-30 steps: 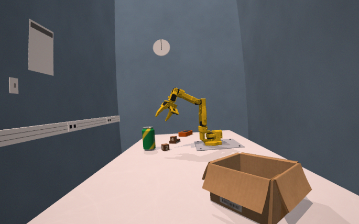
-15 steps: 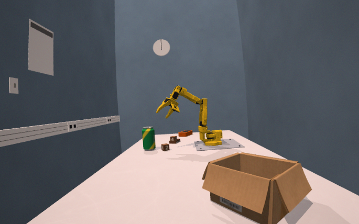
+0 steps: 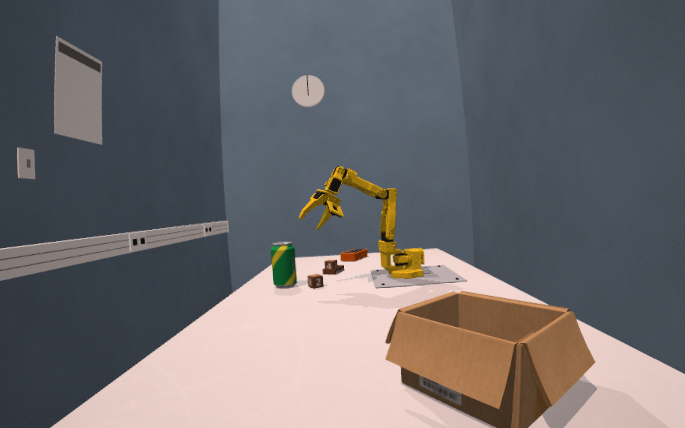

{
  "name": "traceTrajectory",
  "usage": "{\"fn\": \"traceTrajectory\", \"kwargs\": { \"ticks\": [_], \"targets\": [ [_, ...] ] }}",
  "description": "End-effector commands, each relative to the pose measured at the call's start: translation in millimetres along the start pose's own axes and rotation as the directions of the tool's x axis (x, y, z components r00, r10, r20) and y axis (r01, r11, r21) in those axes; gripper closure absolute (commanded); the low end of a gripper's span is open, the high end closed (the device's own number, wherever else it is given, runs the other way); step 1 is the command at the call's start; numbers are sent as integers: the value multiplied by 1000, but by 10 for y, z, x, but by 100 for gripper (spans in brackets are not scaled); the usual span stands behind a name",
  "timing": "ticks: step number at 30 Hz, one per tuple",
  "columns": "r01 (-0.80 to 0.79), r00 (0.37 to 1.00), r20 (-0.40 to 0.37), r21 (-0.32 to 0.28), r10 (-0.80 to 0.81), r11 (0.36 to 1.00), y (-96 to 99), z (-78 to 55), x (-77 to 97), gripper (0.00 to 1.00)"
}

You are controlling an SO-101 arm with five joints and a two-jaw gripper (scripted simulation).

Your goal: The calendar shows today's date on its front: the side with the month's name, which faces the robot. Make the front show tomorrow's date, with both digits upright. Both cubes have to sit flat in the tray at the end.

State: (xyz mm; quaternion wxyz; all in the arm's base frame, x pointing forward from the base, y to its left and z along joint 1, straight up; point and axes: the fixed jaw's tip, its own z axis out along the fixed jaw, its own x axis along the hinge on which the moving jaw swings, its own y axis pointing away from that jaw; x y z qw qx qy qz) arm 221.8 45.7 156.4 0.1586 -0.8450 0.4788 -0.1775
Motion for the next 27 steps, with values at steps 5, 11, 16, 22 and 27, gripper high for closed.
{"fn": "traceTrajectory", "kwargs": {
  "ticks": [5,11,16,22,27],
  "targets": [
    [1,1000,-9,10,-1,1000,26,34,23,65],
    [1,1000,-9,10,-1,1000,30,39,23,65],
    [1,1000,-6,1,-1,1000,35,57,21,65],
    [2,1000,26,-89,1,996,100,233,-1,65],
    [8,997,73,-224,8,975,229,487,-44,65]
  ]
}}
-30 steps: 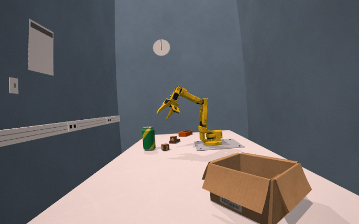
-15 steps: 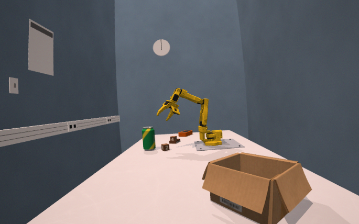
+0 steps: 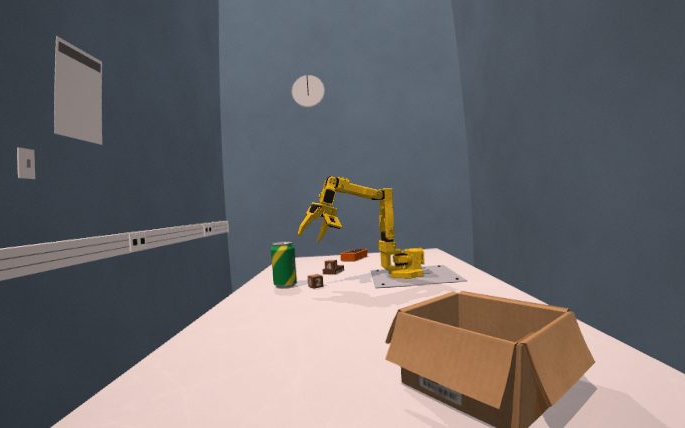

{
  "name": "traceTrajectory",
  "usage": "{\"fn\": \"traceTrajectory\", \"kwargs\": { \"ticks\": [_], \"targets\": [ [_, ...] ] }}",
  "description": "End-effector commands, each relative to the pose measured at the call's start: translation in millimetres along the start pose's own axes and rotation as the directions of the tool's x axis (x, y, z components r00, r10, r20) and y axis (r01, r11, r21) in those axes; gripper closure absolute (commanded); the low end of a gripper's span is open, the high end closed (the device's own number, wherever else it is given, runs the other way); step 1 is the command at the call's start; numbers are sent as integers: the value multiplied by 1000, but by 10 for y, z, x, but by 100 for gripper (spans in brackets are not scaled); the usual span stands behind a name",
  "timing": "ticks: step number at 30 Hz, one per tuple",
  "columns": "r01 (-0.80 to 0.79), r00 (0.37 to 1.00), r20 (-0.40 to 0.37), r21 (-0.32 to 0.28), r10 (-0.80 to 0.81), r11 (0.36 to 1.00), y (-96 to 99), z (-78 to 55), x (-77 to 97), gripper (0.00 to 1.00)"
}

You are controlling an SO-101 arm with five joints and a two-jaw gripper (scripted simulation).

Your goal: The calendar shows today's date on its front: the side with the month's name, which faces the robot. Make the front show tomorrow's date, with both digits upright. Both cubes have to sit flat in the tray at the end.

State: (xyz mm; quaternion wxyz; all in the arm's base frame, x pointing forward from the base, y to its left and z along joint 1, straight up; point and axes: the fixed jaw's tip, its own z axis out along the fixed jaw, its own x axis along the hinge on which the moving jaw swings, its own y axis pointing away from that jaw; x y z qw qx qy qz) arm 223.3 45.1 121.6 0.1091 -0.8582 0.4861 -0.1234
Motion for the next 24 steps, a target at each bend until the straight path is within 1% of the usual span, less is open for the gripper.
{"fn": "traceTrajectory", "kwargs": {
  "ticks": [1,2,5,8,12,15,24],
  "targets": [
    [1,1000,27,-83,2,997,60,183,3,65],
    [1,1000,27,-83,2,997,60,183,3,65],
    [4,998,57,-169,5,986,136,346,-24,65],
    [9,997,82,-240,11,971,211,477,-50,65],
    [15,995,102,-298,16,955,280,580,-74,65],
    [17,994,107,-312,18,950,299,606,-80,65],
    [17,994,108,-313,18,949,300,608,-81,65]
  ]
}}
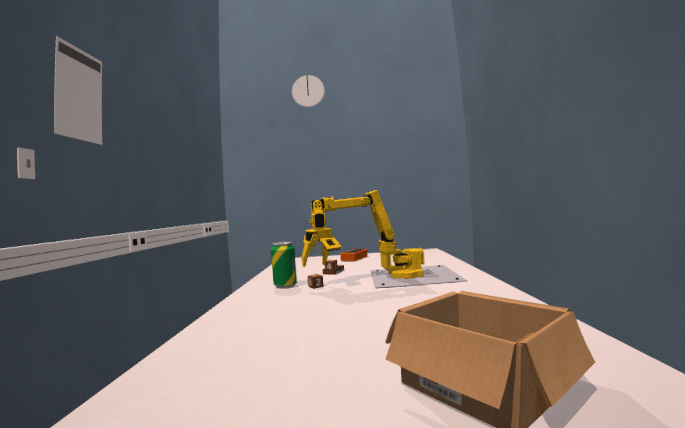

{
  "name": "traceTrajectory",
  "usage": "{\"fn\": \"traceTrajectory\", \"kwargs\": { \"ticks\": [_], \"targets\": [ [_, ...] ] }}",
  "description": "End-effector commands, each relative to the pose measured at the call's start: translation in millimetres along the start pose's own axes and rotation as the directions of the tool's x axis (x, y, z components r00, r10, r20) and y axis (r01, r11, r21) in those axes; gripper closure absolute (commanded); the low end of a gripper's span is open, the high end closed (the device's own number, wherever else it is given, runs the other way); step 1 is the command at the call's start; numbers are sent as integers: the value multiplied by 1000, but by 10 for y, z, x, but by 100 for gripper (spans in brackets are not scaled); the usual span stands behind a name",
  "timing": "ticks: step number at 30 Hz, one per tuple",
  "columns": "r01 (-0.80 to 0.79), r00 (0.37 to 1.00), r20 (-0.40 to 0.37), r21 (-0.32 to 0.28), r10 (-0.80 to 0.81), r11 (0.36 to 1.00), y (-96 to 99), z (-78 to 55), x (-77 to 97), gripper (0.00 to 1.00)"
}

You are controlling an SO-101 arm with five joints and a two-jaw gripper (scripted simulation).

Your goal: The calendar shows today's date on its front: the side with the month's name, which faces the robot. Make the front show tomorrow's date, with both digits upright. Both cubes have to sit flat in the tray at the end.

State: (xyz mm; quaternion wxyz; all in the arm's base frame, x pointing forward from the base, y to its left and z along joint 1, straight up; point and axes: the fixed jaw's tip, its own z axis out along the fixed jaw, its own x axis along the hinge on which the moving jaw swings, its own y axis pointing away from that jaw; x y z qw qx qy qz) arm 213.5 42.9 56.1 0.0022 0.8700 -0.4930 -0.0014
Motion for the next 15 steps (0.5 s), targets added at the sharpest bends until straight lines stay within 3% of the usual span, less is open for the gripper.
{"fn": "traceTrajectory", "kwargs": {
  "ticks": [1,15],
  "targets": [
    [0,1000,2,-1,0,1000,2,21,21,65],
    [-2,1000,2,-2,2,1000,3,53,19,65]
  ]
}}
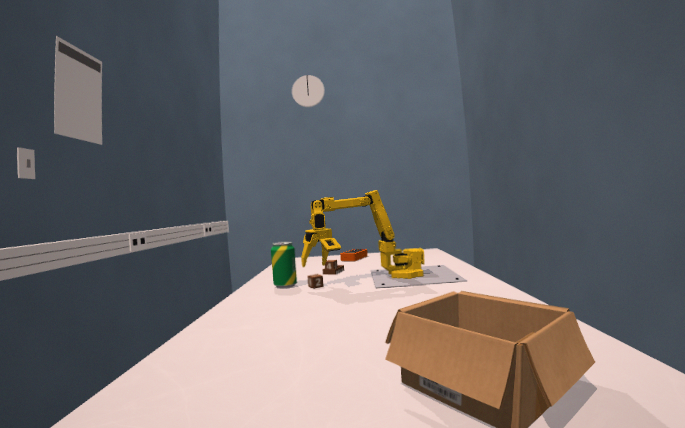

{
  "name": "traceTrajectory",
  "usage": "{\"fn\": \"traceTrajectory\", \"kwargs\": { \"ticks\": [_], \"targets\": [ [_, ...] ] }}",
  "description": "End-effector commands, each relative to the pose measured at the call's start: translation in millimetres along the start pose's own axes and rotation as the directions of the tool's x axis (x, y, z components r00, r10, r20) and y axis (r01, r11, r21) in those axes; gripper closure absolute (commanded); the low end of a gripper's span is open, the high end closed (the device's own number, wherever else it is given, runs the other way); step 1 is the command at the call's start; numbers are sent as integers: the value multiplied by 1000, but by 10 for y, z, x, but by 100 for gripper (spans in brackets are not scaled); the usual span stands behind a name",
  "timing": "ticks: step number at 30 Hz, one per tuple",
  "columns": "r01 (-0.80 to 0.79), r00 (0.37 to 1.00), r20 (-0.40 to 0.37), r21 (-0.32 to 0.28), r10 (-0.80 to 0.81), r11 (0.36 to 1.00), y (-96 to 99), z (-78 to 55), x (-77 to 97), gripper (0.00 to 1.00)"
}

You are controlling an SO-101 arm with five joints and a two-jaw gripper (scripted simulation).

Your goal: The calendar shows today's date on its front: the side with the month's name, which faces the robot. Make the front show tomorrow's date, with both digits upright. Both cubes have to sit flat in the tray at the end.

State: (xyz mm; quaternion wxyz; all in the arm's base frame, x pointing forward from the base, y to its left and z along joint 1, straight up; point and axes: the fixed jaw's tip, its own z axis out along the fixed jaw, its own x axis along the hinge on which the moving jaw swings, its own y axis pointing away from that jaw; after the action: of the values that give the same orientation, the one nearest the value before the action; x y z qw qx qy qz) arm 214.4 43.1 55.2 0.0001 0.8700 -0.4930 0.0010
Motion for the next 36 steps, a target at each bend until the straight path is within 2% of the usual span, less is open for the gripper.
{"fn": "traceTrajectory", "kwargs": {
  "ticks": [1,21,36],
  "targets": [
    [-2,1000,4,-8,2,1000,13,45,16,65],
    [-2,1000,4,-8,2,1000,12,57,16,65],
    [-2,1000,4,-8,2,1000,4,205,18,65]
  ]
}}
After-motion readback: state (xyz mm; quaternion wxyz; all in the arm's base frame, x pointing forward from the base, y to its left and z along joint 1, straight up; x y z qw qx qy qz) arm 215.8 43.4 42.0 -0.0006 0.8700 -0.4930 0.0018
